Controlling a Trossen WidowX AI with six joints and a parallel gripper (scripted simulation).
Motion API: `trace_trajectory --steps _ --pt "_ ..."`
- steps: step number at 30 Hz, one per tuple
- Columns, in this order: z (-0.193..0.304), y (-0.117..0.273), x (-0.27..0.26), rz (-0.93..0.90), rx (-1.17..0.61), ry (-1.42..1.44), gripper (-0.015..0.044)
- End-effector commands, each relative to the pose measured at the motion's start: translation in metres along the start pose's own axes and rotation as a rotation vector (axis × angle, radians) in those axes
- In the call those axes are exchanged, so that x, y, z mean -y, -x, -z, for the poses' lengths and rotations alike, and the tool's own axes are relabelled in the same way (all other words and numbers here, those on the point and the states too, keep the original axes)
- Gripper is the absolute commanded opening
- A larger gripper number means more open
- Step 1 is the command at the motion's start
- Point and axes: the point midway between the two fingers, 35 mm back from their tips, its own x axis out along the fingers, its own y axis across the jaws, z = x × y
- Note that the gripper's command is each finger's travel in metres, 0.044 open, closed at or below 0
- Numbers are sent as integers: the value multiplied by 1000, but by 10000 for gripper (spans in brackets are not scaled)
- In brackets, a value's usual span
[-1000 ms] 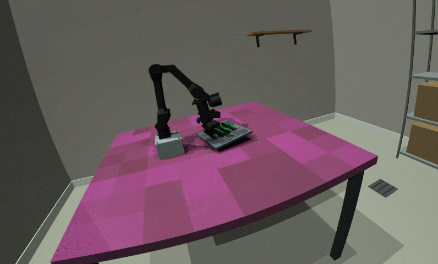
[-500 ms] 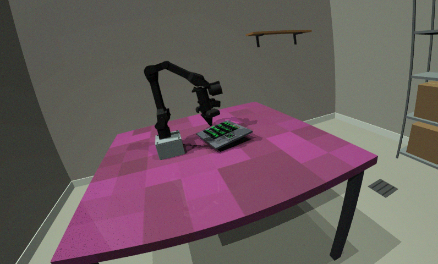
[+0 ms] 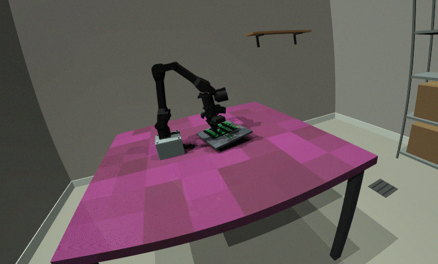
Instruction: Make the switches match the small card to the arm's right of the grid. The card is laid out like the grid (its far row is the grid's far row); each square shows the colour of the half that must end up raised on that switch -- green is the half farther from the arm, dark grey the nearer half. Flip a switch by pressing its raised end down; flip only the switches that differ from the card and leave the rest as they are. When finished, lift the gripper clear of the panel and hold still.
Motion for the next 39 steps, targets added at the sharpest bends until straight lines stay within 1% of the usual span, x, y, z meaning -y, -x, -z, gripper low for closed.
trace_trajectory --steps 1,12,39 --pt "1 -6 0 4 -5 -3 0" --pt "1 -20 0 4 -5 -3 0" --pt "1 -21 0 4 -5 -3 0"
